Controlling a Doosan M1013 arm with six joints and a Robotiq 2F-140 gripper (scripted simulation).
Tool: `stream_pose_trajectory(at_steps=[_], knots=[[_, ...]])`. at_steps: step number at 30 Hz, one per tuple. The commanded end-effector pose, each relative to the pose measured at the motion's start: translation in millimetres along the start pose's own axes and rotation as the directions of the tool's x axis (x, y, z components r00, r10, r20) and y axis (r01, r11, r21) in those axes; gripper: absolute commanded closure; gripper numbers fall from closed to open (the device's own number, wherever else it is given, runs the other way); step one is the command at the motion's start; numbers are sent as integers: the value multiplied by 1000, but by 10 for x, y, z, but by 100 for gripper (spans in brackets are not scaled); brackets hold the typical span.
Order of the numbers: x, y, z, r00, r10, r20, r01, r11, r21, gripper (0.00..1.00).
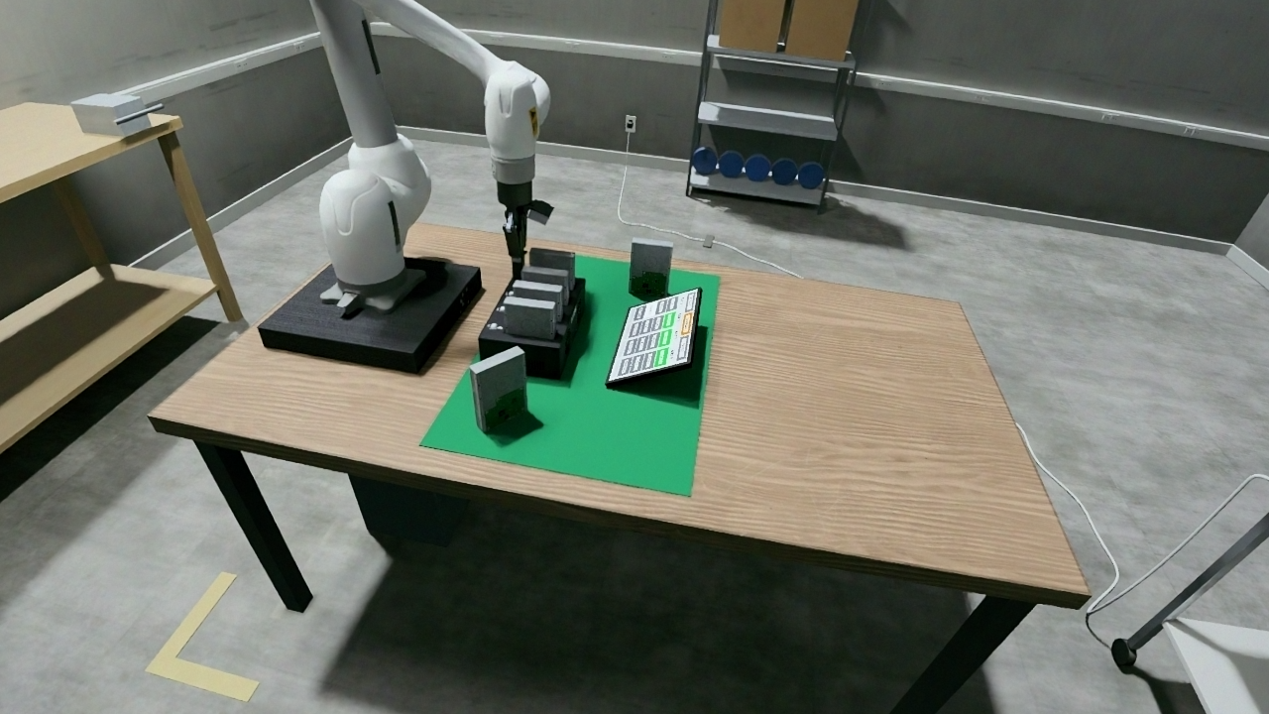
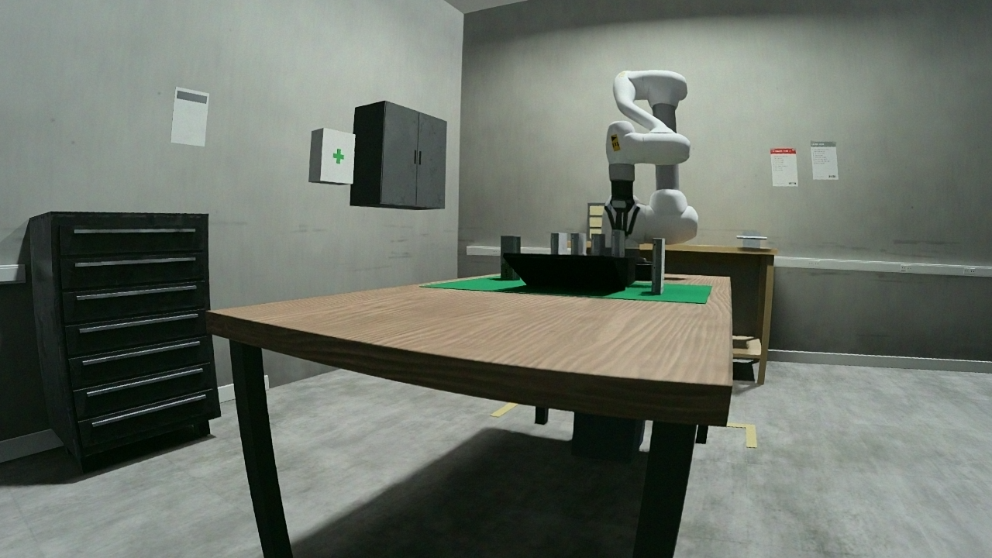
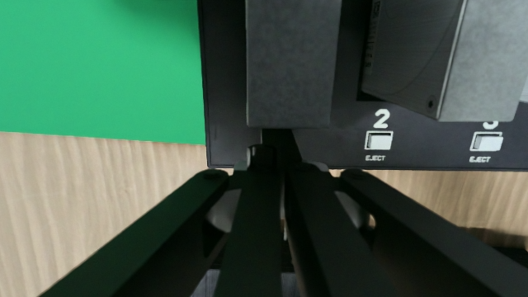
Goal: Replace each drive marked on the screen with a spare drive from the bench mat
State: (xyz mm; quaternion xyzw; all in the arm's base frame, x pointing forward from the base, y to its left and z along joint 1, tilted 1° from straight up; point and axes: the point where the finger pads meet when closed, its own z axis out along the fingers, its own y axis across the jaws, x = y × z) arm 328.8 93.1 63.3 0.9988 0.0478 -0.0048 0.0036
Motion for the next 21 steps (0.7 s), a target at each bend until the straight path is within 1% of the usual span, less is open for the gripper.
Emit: stream_pose_trajectory(at_steps=[1, 21], knots=[[4, -1, -13, 1000, 0, -1, 0, 1000, 0, 90], [4, -1, -55, 1000, 0, -1, 0, 1000, 0, 90]])
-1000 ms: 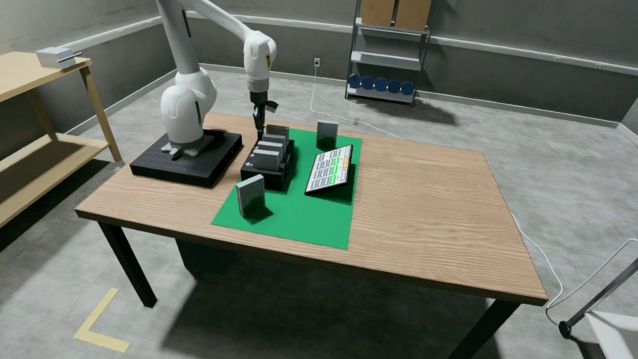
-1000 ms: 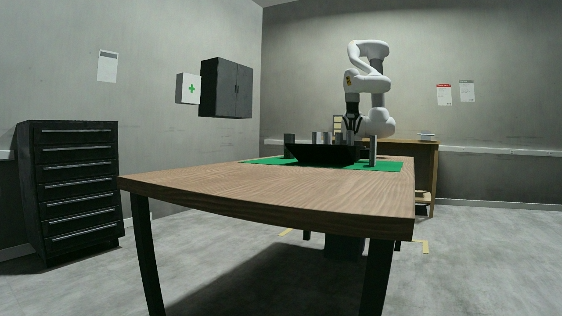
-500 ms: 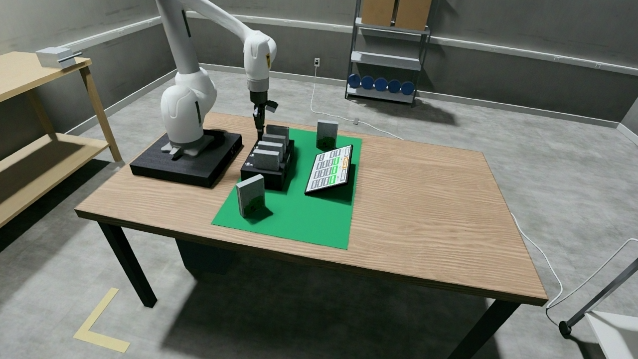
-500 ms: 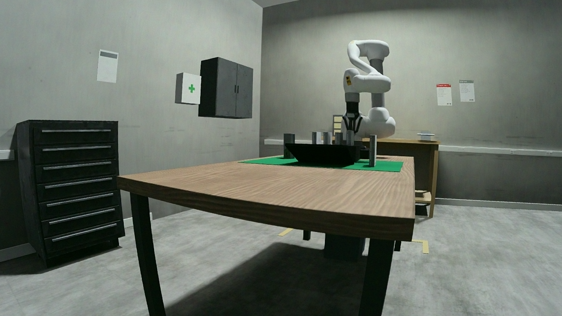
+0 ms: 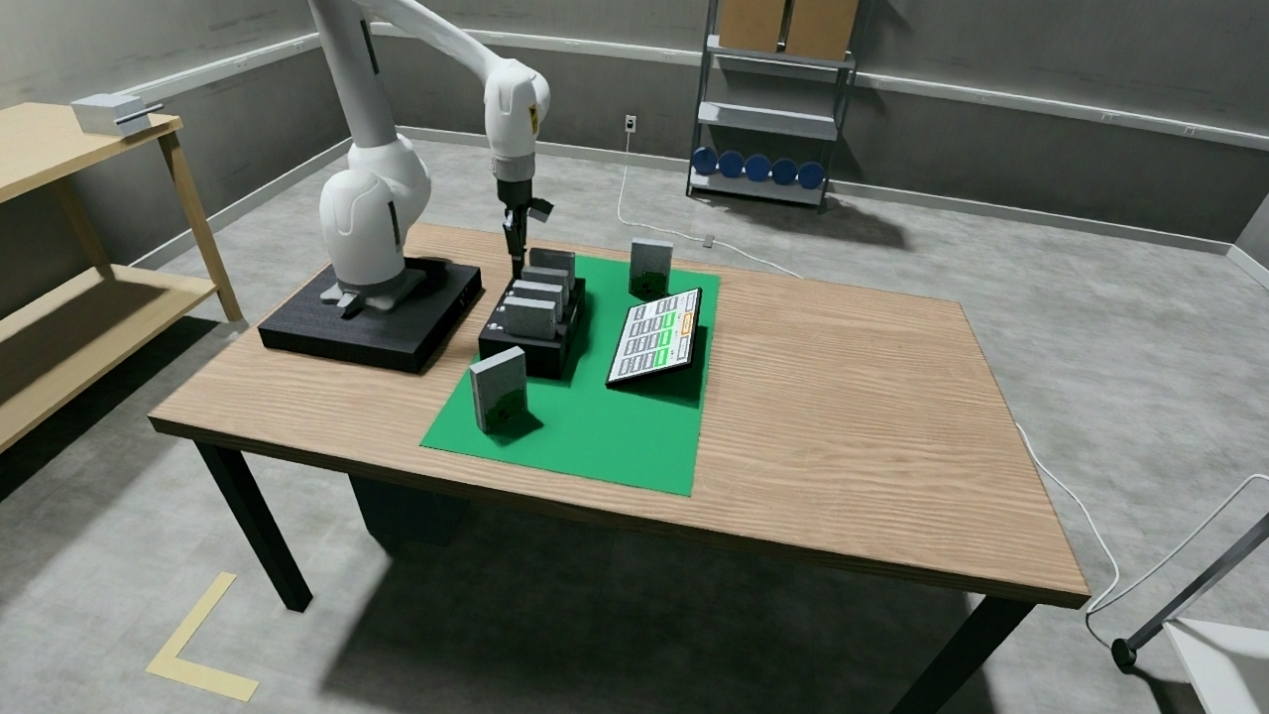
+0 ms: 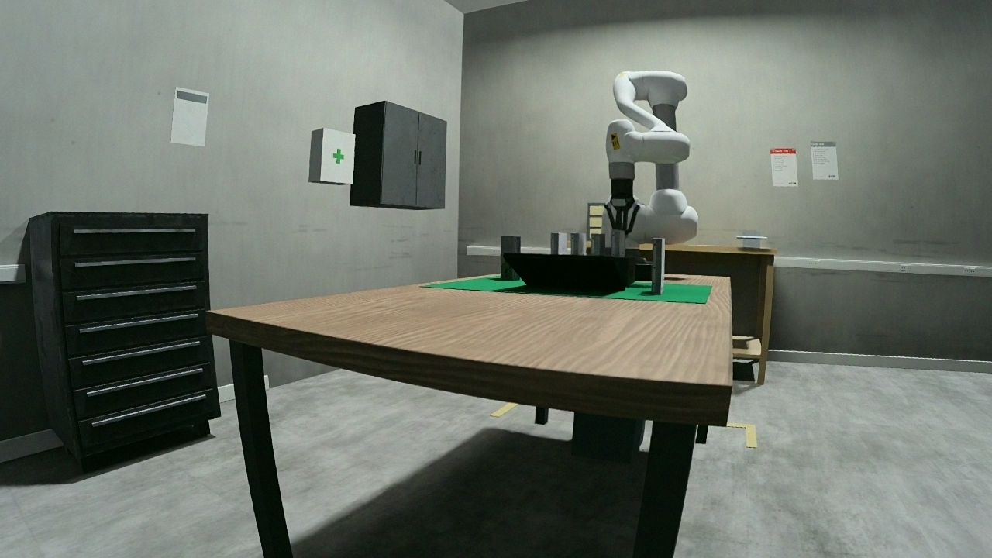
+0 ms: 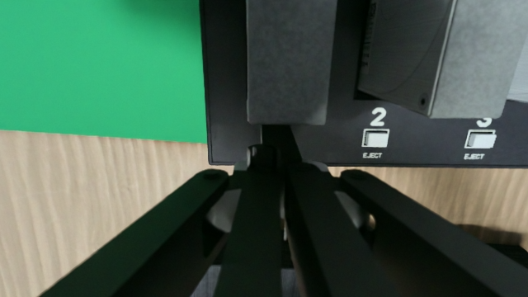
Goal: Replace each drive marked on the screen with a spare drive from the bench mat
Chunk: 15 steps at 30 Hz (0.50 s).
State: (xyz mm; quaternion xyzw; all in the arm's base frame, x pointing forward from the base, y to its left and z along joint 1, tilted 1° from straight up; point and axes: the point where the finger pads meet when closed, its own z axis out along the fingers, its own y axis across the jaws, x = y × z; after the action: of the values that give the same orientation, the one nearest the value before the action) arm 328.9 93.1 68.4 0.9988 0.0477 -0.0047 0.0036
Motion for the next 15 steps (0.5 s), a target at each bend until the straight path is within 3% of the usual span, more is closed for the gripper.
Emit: stream_pose_trajectory(at_steps=[1, 8, 15], knots=[[3, -1, -9, 1000, 0, -1, 0, 1000, 0, 90], [3, -1, -111, 1000, 0, -1, 0, 1000, 0, 90], [3, -1, -344, 1000, 0, -1, 0, 1000, 0, 90]])
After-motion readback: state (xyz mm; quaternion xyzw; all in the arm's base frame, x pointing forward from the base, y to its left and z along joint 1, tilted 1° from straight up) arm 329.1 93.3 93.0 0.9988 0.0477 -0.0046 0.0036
